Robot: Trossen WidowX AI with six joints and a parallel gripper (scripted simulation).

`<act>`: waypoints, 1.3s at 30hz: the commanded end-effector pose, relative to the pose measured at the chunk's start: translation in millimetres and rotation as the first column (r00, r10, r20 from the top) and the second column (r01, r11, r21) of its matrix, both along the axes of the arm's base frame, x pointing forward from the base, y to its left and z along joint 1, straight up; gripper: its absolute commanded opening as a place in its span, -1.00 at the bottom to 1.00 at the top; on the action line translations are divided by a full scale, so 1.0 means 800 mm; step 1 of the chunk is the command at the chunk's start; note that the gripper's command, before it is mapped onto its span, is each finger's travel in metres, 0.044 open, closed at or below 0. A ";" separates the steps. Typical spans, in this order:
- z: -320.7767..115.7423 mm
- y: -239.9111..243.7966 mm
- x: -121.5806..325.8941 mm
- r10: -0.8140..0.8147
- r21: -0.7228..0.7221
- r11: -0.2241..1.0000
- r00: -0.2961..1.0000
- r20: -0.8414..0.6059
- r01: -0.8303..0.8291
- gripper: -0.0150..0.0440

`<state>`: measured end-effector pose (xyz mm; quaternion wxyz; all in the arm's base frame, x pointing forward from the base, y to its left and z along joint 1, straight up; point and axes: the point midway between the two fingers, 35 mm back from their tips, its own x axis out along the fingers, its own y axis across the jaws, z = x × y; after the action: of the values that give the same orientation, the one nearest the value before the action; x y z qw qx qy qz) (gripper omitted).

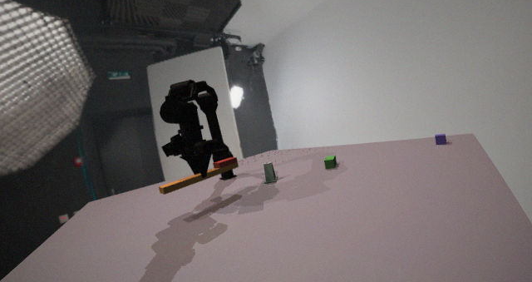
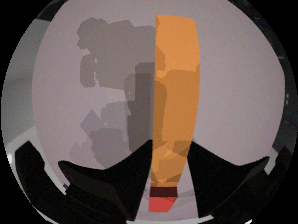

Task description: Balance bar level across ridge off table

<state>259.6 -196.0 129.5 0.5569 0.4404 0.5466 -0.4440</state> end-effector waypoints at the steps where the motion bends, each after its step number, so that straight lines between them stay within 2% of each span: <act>1: 0.015 0.001 0.001 0.004 -0.004 1.000 1.000 0.013 -0.004 -0.49; 12: 0.042 0.007 -0.002 0.011 -0.003 1.000 1.000 0.014 -0.011 -0.49; 39: 0.043 0.134 0.035 0.248 0.000 0.969 0.969 0.014 -0.248 -0.49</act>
<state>287.1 -97.6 162.7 0.6073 0.3748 0.5924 -0.3739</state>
